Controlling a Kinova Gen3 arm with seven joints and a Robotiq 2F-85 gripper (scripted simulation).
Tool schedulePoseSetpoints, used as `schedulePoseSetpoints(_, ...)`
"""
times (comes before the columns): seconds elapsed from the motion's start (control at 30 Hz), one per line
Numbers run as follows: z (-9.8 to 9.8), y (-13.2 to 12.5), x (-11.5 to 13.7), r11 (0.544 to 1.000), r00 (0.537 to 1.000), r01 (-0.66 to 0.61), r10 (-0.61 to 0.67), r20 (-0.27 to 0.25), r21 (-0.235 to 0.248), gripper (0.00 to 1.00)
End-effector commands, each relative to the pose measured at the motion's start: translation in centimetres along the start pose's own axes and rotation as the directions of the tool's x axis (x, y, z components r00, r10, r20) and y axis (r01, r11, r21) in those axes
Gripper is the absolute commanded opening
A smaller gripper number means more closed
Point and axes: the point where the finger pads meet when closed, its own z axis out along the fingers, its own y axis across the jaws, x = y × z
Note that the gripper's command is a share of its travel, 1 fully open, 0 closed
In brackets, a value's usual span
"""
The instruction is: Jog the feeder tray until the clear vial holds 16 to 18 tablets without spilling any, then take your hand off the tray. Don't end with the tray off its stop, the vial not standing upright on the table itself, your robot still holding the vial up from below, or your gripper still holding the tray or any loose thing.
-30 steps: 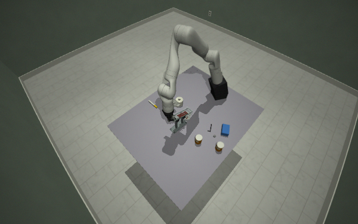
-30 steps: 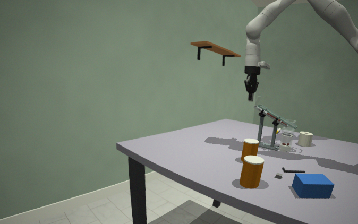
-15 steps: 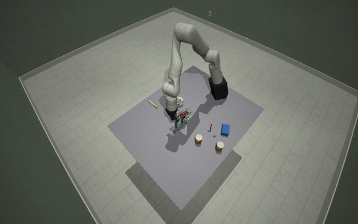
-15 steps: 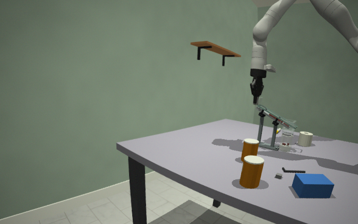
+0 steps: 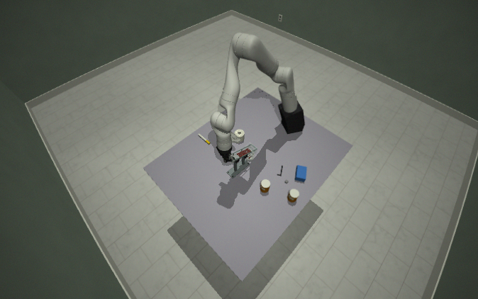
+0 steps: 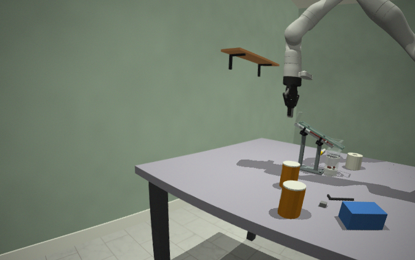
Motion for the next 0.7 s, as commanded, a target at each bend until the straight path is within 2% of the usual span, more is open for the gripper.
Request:
schedulePoseSetpoints(0.0, 0.0, 0.0, 0.0, 1.0, 1.0, -0.001, 0.001, -0.007, -0.003, 0.0)
schedulePoseSetpoints(0.23, 0.1, 0.0, 0.6, 1.0, 1.0, 0.0, 0.0, -0.011, -0.002, 0.0)
schedulePoseSetpoints(0.27, 0.2, 0.1, 0.5, 1.0, 1.0, -0.001, 0.001, 0.001, -0.007, 0.0)
schedulePoseSetpoints(0.43, 1.0, 0.1, 2.8, 1.0, 1.0, 0.0, 0.0, 0.001, -0.008, 0.0)
schedulePoseSetpoints(0.67, 1.6, 0.0, 4.4, 1.0, 1.0, 0.0, 0.0, -0.006, -0.005, 0.0)
